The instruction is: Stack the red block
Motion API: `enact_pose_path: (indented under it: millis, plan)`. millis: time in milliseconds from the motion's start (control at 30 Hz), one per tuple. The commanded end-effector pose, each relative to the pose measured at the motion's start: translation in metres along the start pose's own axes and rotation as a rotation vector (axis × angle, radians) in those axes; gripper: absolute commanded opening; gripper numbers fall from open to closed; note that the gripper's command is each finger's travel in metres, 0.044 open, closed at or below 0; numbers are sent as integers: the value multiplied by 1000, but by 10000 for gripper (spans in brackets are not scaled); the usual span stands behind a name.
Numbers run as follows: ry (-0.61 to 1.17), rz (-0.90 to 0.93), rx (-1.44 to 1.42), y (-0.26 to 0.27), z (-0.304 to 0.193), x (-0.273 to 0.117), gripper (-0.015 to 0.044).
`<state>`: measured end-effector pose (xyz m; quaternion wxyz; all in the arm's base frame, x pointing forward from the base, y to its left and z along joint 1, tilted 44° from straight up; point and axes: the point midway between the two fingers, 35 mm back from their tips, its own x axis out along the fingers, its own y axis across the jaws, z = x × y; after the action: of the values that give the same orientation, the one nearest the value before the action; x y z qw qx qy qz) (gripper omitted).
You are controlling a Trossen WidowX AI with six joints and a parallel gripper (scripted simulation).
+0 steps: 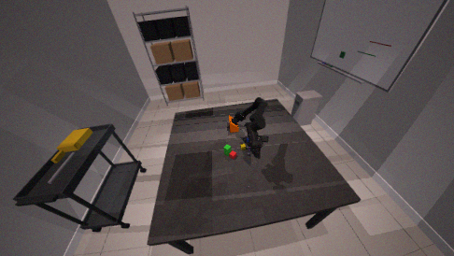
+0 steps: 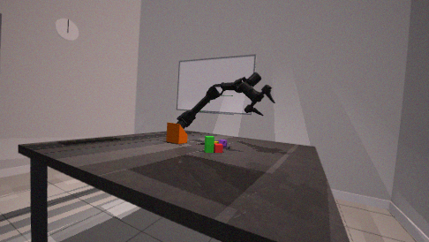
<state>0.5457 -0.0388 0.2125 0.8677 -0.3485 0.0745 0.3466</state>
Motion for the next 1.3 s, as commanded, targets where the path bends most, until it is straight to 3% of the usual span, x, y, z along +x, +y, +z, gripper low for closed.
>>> enact_pose_path:
  millis: [0, 300, 600, 833, 1267]
  plan:
    - [114, 115, 121, 36, -45, -4, 440]
    - [322, 441, 416, 136, -112, -34, 440]
    - [426, 774, 689, 216, -128, -82, 440]
    - [429, 790, 702, 221, -129, -83, 440]
    - [426, 790, 702, 262, -135, -47, 440]
